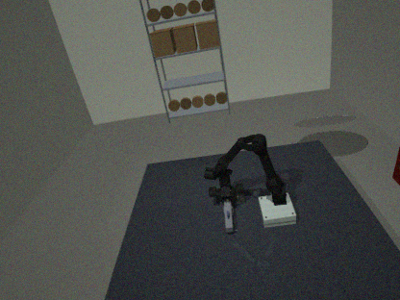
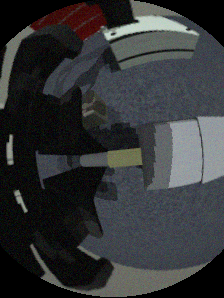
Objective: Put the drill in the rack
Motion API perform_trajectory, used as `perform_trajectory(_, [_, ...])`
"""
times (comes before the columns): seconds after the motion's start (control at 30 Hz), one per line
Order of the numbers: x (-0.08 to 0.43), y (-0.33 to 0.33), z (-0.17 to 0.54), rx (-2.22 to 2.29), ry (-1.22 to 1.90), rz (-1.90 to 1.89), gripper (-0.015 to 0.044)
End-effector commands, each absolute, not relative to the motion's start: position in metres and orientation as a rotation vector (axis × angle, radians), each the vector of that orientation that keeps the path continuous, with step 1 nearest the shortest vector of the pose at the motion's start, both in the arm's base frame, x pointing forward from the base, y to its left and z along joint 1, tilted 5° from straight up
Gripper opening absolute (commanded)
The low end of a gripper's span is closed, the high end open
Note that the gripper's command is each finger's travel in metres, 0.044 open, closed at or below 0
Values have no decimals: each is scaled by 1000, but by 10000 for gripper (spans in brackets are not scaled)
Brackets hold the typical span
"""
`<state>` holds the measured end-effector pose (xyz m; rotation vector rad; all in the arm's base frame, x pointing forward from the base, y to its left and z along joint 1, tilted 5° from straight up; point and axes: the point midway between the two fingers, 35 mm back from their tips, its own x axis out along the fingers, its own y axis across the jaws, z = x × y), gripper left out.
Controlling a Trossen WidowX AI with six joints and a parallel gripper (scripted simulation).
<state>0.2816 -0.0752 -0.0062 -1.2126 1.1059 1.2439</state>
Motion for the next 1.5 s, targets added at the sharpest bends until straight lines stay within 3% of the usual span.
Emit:
perform_trajectory(0.0, [283, -82, -5, -1215, 1105, 1245, 0])
perform_trajectory(0.4, [284, -100, -5, -1217, 1106, 1244, 0])
perform_trajectory(0.97, [283, -91, -7, -1216, 1105, 1245, 440])
perform_trajectory(1.47, [284, -83, -9, -1215, 1105, 1245, 440])
